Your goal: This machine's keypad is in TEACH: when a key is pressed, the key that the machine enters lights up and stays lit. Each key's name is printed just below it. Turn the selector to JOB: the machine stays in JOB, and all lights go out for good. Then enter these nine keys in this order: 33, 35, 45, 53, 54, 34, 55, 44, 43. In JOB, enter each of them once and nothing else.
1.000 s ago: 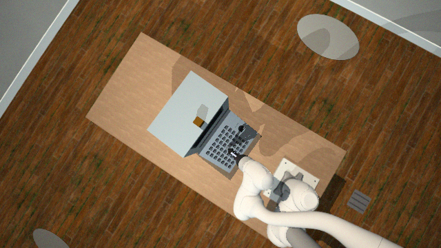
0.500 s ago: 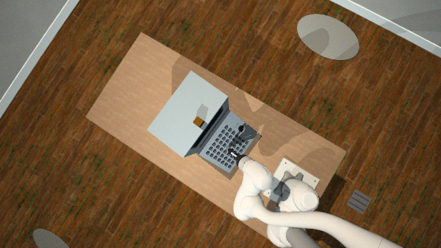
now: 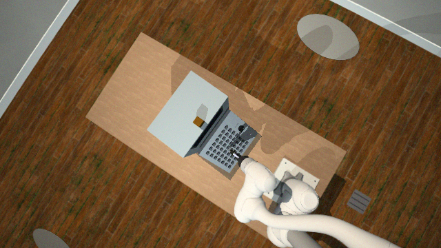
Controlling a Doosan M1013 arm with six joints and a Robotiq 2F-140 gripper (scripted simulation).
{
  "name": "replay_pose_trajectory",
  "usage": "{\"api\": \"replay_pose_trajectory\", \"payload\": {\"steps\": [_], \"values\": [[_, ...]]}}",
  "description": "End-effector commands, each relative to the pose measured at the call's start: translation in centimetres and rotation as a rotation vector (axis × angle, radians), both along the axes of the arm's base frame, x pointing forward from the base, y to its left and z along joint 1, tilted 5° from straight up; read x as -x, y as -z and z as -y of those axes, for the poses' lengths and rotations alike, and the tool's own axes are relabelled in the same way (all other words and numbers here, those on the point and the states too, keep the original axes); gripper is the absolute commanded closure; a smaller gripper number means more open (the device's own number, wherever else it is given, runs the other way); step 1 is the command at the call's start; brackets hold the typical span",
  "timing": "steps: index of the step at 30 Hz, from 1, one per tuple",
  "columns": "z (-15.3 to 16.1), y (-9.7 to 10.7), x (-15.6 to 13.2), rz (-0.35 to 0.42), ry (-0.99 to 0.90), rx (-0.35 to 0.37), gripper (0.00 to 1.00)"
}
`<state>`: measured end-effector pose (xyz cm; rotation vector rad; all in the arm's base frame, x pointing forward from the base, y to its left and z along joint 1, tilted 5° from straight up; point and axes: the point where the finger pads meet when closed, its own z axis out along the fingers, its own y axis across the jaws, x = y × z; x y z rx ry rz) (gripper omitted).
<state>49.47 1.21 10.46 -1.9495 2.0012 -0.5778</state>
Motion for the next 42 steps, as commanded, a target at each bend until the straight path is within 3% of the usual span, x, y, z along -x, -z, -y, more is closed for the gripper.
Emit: {"api": "replay_pose_trajectory", "payload": {"steps": [1,18,28,42], "values": [[-0.2,-0.8,0.1,0.009,-0.003,-0.001,1.00],[-0.2,-1.5,0.7,0.009,-0.003,-0.001,1.00],[2.9,1.3,6.4,0.009,-0.003,-0.001,1.00],[3.1,2.0,6.3,0.009,-0.003,-0.001,1.00]]}}
